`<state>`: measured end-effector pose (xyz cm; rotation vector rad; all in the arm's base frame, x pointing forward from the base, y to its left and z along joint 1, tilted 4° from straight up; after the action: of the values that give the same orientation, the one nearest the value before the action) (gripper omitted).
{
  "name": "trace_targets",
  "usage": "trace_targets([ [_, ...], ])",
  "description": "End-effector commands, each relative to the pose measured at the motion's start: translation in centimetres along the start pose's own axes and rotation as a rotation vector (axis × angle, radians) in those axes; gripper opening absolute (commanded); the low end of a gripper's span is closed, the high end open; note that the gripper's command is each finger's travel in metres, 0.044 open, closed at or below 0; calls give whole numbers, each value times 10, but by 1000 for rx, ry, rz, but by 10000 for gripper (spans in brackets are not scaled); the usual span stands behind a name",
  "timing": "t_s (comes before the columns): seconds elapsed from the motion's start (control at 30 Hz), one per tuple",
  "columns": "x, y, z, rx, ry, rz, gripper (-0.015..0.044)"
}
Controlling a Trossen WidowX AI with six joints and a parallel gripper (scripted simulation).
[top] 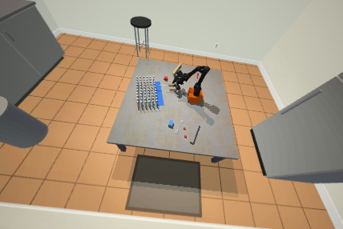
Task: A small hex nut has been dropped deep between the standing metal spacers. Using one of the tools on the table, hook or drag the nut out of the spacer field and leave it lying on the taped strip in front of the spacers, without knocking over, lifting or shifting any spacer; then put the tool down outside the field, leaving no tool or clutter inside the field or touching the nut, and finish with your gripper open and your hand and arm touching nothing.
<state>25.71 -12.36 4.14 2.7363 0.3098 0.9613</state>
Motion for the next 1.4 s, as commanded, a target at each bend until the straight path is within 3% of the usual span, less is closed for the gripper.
trace_targets([
  [0.0,-14,-8,12,1,4,-3,0],
  [0.23,-31,-19,22,3,4,-4,0],
  [1.37,-11,-20,36,3,5,-1,0],
])
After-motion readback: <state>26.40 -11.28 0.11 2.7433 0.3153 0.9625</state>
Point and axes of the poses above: the point midway between the two fingers, 35 mm back from their tips, its own z axis out along the fingers, its own y axis across the jaws, x = y × z, the point moved 3 cm from there along -z, back along the fingers, and after that the axes turned 6 degrees about z, right-handed, at the moved point
